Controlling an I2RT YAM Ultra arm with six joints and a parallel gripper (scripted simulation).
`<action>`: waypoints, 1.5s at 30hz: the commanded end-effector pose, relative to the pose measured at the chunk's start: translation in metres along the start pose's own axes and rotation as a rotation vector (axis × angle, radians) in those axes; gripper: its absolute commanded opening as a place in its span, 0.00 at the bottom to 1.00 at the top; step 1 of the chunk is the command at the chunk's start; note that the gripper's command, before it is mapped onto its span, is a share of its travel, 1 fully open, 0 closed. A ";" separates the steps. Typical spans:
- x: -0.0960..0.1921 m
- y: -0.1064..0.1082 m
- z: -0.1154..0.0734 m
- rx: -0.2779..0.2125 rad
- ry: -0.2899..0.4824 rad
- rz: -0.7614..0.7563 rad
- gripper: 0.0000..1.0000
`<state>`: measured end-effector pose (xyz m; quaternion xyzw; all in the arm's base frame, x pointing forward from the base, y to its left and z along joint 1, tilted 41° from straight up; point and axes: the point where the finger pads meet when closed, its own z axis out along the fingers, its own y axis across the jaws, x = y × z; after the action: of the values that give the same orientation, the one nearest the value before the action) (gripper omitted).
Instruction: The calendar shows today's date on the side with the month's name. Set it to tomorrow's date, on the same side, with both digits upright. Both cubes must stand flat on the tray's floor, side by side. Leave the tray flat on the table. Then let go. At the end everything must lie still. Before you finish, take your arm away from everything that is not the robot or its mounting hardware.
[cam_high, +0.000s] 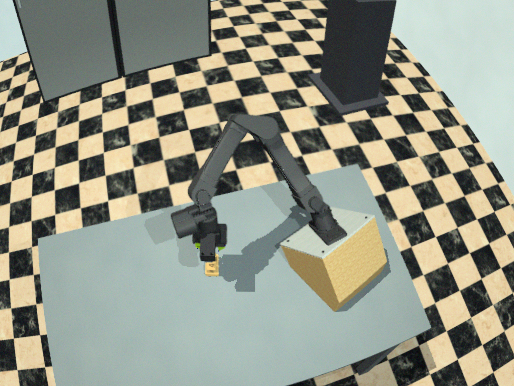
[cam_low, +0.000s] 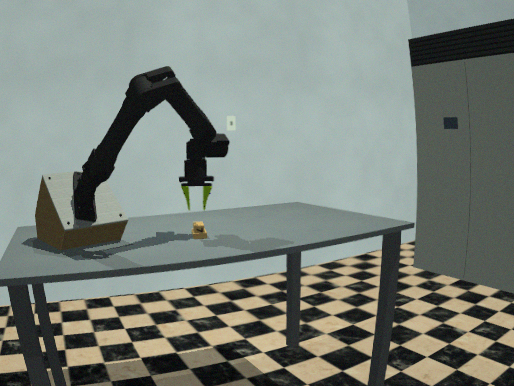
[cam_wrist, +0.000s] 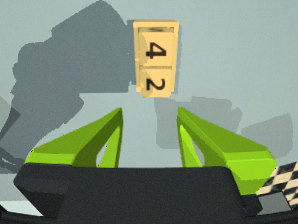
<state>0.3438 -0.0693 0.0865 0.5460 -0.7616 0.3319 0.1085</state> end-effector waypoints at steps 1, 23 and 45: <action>-0.008 0.000 0.005 0.009 -0.017 -0.019 0.45; -0.003 -0.021 0.017 0.063 -0.035 0.026 0.45; -0.007 -0.004 0.033 0.025 -0.024 -0.014 0.45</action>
<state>0.3572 -0.0917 0.0604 0.5471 -0.7594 0.3374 0.1008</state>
